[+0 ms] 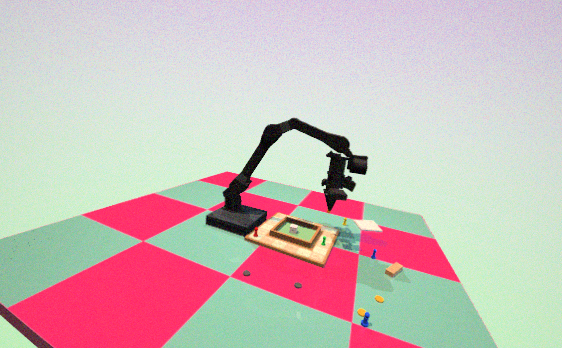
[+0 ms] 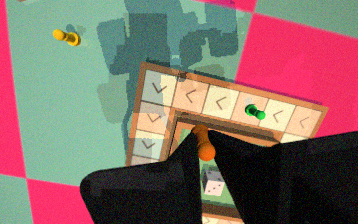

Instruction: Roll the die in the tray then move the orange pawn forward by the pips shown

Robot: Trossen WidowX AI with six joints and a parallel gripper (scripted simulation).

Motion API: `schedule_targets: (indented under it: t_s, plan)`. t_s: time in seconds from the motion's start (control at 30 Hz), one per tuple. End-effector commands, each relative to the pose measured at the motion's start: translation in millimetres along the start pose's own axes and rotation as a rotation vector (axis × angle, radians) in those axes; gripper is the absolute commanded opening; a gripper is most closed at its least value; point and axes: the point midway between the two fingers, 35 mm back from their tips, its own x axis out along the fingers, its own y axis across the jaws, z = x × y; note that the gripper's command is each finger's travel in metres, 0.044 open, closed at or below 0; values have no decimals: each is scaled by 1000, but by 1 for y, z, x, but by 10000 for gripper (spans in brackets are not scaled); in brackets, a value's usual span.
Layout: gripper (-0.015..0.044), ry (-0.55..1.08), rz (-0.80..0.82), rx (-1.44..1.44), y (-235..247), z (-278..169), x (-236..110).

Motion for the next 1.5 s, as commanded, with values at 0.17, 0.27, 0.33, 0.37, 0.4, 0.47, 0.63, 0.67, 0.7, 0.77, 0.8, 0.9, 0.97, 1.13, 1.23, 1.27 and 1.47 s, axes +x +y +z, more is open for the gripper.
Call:
schedule_targets:
  t_s: [0.17,0.27,0.33,0.37,0.4,0.47,0.63,0.67,0.7,0.77,0.8,0.9,0.97,1.13,1.23,1.27,1.47]
  plan:
    - [0,6,8,3,42,-6,33]
    - [0,6,9,3,54,-9,42]
    - [0,6,9,3,57,-10,44]
    - [0,6,9,3,57,-10,44]
    - [0,6,9,3,57,-10,44]
    - [0,6,9,3,57,-9,47]
    - [0,6,9,3,57,-9,66]
    - [0,6,9,3,57,-9,71]
    - [0,6,9,3,57,-10,76]
    - [0,6,9,3,57,-10,79]
    - [0,6,9,3,57,-10,79]
    - [0,6,9,3,57,-10,79]
    - [0,6,9,3,57,-10,81]
    - [0,6,9,3,57,-10,87]
    - [0,6,9,3,57,-10,92]
    - [0,6,9,3,57,-10,94]
    - [79,-1,5,-1,56,-7,91]
